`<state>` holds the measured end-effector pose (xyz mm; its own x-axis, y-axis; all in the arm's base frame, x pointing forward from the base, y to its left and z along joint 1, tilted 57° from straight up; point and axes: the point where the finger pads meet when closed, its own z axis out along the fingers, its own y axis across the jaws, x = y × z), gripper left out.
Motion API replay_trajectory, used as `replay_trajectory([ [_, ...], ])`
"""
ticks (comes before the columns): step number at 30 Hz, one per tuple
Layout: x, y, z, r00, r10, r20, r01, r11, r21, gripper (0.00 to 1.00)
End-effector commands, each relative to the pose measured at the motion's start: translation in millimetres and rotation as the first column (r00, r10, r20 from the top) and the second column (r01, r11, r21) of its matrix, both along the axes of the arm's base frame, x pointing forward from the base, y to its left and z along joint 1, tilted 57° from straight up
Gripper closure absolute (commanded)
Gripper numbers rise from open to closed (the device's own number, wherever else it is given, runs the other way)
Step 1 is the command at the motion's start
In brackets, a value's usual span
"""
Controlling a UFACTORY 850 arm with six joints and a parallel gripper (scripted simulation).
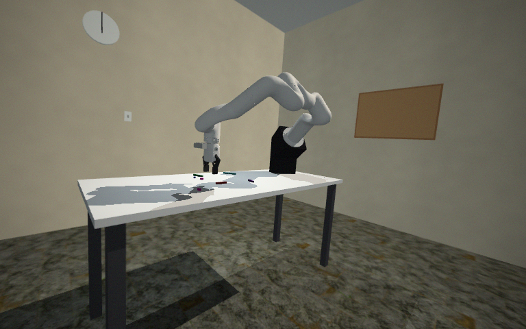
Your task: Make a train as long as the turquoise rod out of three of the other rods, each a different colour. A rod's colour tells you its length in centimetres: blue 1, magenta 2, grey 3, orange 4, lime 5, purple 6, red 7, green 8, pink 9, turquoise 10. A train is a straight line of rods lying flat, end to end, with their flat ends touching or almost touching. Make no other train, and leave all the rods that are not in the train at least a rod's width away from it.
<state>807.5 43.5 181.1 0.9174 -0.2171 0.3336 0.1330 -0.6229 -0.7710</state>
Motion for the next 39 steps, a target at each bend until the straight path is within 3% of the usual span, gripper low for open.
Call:
replay_trajectory([
  [1, 0.4, -0.9, 0.8, 1.000, -0.001, 0.001, 0.001, 1.000, 0.000, 0.00],
  [28, 0.7, -1.6, 0.0, 1.000, 0.000, 0.003, 0.000, 1.000, -0.001, 0.00],
  [31, 9.0, -28.6, -31.1, 0.997, 0.048, 0.067, -0.045, 0.998, -0.035, 0.00],
  [36, 13.4, -52.8, -60.0, 0.988, 0.092, 0.122, -0.084, 0.994, -0.068, 0.00],
  [38, 13.4, -52.8, -60.0, 0.988, 0.092, 0.122, -0.084, 0.994, -0.068, 0.00],
  [39, 14.8, -69.1, -80.1, 0.980, 0.122, 0.158, -0.109, 0.990, -0.092, 0.00],
])
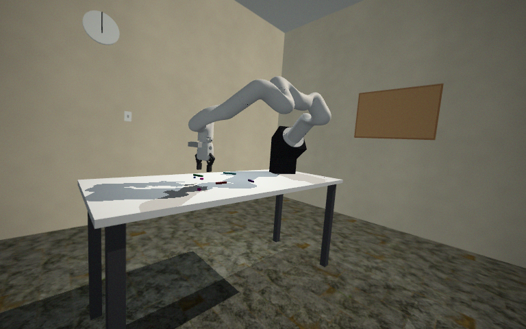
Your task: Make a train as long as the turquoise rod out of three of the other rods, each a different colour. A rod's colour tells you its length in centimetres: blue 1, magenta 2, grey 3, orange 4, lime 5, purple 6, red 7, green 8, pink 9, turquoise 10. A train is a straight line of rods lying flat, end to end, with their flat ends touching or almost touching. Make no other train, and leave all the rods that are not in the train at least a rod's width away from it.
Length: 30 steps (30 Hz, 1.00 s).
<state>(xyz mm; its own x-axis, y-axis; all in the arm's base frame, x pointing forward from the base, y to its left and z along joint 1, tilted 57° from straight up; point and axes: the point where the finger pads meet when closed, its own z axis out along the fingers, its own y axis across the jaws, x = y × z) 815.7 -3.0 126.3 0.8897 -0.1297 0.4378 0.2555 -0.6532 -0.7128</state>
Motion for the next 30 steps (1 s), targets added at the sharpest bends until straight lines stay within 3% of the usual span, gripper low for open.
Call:
replay_trajectory([
  [1, 6.7, -26.9, -30.7, 0.996, 0.054, 0.070, -0.052, 0.998, -0.031, 0.00],
  [14, -4.2, -93.9, -119.7, 0.957, 0.185, 0.224, -0.159, 0.979, -0.131, 0.00],
  [18, -5.7, -97.9, -125.4, 0.953, 0.194, 0.233, -0.165, 0.977, -0.138, 0.00],
  [19, -5.7, -97.9, -125.4, 0.953, 0.194, 0.233, -0.165, 0.977, -0.138, 0.76],
  [30, -5.7, -97.9, -125.4, 0.953, 0.194, 0.233, -0.165, 0.977, -0.138, 0.76],
])
